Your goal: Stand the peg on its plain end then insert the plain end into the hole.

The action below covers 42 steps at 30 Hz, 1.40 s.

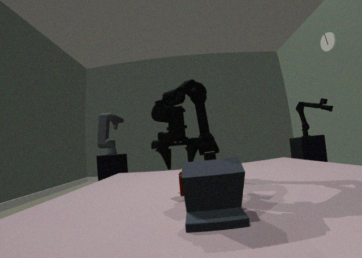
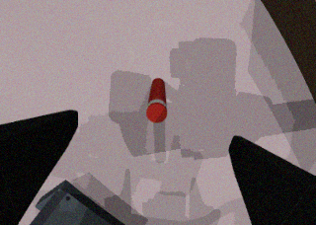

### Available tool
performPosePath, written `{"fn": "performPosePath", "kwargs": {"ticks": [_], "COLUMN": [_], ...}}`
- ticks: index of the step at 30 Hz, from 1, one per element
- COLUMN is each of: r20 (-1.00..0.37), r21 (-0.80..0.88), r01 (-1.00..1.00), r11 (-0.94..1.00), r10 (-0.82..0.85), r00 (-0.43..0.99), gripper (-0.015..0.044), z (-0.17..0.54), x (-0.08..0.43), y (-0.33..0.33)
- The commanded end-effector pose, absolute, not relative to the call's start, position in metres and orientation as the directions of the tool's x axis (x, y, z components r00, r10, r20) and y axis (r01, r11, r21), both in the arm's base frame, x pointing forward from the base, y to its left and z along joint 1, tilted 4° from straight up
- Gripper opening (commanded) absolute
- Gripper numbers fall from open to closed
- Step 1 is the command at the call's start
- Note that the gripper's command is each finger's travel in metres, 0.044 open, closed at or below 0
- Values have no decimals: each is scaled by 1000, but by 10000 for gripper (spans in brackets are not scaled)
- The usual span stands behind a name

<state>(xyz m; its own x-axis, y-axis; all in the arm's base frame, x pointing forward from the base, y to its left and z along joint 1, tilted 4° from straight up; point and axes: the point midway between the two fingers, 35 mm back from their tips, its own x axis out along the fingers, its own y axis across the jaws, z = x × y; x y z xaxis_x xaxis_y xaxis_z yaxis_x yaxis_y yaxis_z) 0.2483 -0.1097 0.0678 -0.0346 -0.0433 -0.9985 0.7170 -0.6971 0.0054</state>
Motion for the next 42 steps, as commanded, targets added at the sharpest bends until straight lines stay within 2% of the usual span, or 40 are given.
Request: {"fn": "performPosePath", "kwargs": {"ticks": [1, 5, 42], "r20": [-998, -998, -998], "r21": [14, 18, 18], "r01": [634, 585, 585], "r11": [-773, -811, -811], "r10": [-49, -49, -49], "r00": [-37, -37, -38], "gripper": [440, 440, 440], "z": [67, 66, 17], "x": [248, 248, 247], "y": [-111, -111, -114]}}
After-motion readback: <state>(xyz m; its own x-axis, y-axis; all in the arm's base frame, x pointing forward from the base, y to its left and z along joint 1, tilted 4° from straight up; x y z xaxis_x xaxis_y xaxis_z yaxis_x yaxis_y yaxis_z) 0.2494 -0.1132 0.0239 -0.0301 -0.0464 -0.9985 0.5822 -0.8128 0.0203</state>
